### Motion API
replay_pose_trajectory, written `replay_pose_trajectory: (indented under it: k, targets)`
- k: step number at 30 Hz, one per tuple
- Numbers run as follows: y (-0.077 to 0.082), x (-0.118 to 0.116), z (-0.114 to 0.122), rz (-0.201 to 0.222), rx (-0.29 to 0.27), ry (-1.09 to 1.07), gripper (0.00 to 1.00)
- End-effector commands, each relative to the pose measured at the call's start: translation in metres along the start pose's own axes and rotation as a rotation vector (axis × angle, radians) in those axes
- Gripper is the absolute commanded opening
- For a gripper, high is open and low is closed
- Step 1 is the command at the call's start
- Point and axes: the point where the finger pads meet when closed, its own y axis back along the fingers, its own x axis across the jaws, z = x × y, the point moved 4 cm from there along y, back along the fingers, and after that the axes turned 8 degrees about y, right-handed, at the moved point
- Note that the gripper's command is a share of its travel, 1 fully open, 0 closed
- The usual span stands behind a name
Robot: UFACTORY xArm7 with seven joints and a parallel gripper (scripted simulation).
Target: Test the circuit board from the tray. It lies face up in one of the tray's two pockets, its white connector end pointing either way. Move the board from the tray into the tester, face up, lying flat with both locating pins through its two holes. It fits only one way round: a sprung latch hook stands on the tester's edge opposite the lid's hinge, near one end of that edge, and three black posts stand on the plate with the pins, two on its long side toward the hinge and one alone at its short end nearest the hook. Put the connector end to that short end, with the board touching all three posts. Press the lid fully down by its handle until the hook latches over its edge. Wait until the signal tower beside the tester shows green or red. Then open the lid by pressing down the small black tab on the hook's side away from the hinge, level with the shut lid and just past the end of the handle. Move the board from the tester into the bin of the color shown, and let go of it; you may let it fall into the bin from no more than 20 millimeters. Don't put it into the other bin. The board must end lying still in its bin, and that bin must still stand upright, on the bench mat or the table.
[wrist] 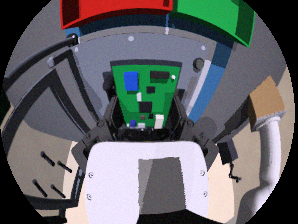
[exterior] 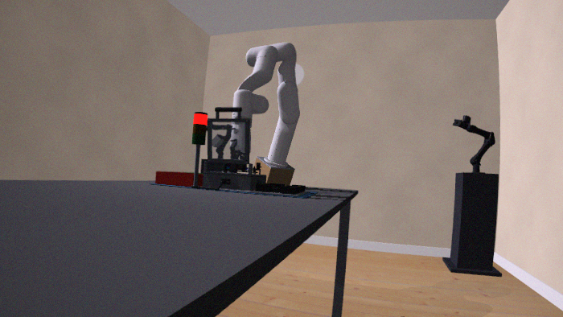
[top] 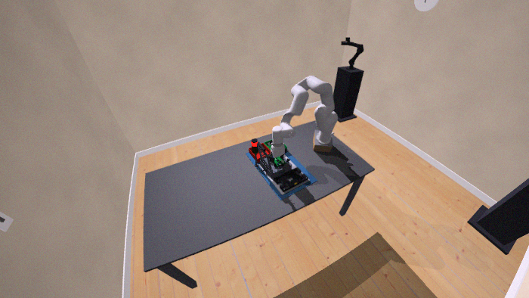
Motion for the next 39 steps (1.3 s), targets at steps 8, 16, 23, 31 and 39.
replay_pose_trajectory:
  k: [8,16,23,31,39]
  targets:
    - [0.0031,-0.001,-0.0007,-0.003,0.002,0.0,0.79]
    - [0.0051,-0.001,-0.0007,-0.003,0.002,0.0,0.79]
    - [0.0065,-0.001,-0.0007,-0.003,0.002,0.0,0.79]
    - [0.0085,-0.001,-0.0007,-0.003,0.002,0.0,0.79]
    - [0.0096,-0.001,-0.0007,-0.003,0.002,0.0,0.79]
